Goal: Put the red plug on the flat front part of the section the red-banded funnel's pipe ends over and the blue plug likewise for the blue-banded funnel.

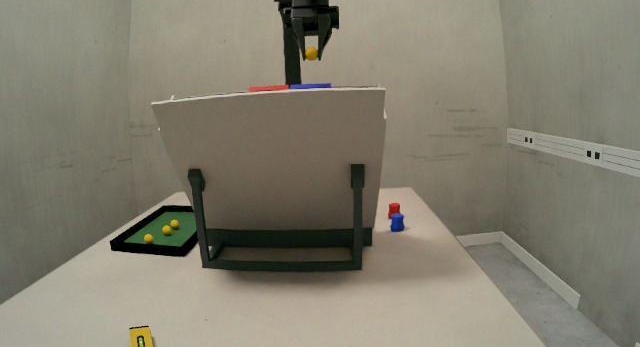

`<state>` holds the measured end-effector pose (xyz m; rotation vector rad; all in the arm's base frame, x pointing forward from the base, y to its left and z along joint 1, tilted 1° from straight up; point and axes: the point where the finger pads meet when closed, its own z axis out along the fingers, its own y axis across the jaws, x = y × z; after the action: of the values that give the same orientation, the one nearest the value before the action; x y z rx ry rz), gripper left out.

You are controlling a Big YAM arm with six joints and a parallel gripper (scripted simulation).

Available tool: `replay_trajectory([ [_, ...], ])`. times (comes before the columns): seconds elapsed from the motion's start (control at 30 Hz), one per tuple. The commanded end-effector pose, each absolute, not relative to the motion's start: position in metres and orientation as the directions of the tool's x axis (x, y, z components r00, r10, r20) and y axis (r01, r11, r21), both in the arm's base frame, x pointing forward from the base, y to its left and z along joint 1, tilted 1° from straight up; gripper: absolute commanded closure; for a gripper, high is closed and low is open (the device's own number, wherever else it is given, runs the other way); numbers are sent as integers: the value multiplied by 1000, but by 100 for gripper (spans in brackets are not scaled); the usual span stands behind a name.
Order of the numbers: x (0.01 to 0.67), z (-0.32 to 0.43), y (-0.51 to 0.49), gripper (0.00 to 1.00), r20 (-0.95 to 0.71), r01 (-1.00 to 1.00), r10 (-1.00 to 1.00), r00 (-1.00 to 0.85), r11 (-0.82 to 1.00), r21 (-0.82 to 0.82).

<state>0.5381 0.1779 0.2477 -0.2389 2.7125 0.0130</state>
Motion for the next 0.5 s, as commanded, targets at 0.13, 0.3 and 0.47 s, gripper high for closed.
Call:
replay_trajectory([
  [0.13,549,259,176,100,-423,-169,-163,-891,985,-24],
  [0.3,549,259,176,100,-422,-169,-163,-892,985,-24],
  [0.47,549,259,176,100,-422,-169,-163,-892,985,-24],
])
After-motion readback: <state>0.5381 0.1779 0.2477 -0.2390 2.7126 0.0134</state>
